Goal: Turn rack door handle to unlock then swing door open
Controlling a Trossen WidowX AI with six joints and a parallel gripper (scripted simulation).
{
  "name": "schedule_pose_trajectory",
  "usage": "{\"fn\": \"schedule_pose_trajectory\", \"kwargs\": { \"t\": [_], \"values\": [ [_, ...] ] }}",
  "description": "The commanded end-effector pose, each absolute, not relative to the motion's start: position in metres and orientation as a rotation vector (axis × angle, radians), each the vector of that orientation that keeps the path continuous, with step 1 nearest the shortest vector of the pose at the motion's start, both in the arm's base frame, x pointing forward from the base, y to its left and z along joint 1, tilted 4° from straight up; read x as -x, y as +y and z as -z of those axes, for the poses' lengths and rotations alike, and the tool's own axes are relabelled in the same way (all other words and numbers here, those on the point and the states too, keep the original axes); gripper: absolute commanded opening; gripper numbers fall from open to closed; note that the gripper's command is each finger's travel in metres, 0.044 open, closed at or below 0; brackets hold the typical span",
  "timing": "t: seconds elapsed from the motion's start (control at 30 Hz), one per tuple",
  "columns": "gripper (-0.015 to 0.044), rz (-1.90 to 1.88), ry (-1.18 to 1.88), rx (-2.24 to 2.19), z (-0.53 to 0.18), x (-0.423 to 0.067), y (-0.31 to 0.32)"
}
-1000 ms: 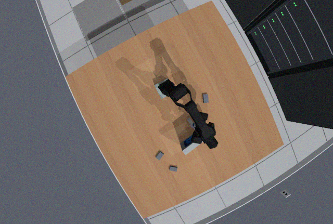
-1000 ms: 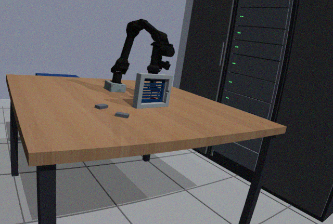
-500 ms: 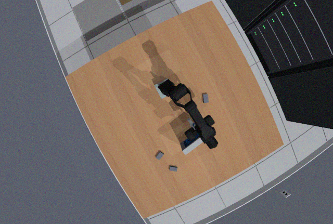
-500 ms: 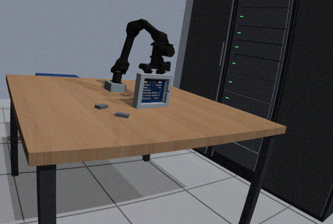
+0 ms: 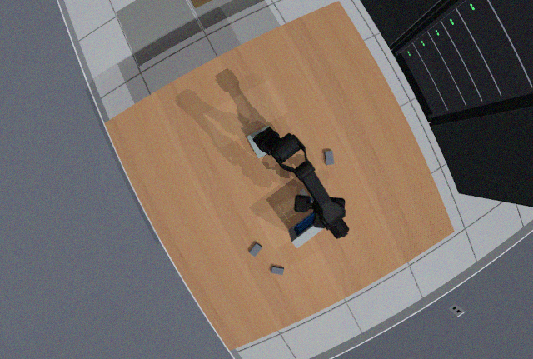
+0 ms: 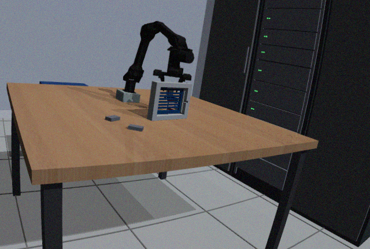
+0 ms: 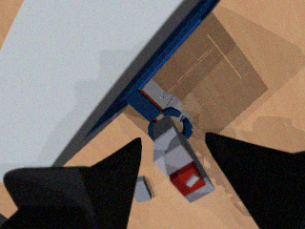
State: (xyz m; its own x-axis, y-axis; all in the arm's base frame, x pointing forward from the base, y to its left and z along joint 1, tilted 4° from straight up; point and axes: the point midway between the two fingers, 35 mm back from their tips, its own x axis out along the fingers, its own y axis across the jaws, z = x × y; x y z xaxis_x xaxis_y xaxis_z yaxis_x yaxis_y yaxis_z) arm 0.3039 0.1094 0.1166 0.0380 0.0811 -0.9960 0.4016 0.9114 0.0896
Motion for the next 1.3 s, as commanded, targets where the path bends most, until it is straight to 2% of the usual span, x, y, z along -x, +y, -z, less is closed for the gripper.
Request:
{"fn": "schedule_pose_trajectory", "kwargs": {
  "t": [0.0, 0.47, 0.8, 1.07, 1.27],
  "values": [
    [0.0299, 0.481, 1.488, -0.62, -0.1163, -0.3042, 0.1092],
    [0.0299, 1.006, 1.308, -1.149, -0.1162, -0.3043, 0.1093],
    [0.0299, 1.031, 1.296, -1.173, -0.1162, -0.3043, 0.1093],
    [0.0089, 1.031, 1.296, -1.173, -0.1162, -0.3043, 0.1093],
    [0.0049, 1.031, 1.296, -1.173, -0.1162, -0.3043, 0.1093]
  ]
}}
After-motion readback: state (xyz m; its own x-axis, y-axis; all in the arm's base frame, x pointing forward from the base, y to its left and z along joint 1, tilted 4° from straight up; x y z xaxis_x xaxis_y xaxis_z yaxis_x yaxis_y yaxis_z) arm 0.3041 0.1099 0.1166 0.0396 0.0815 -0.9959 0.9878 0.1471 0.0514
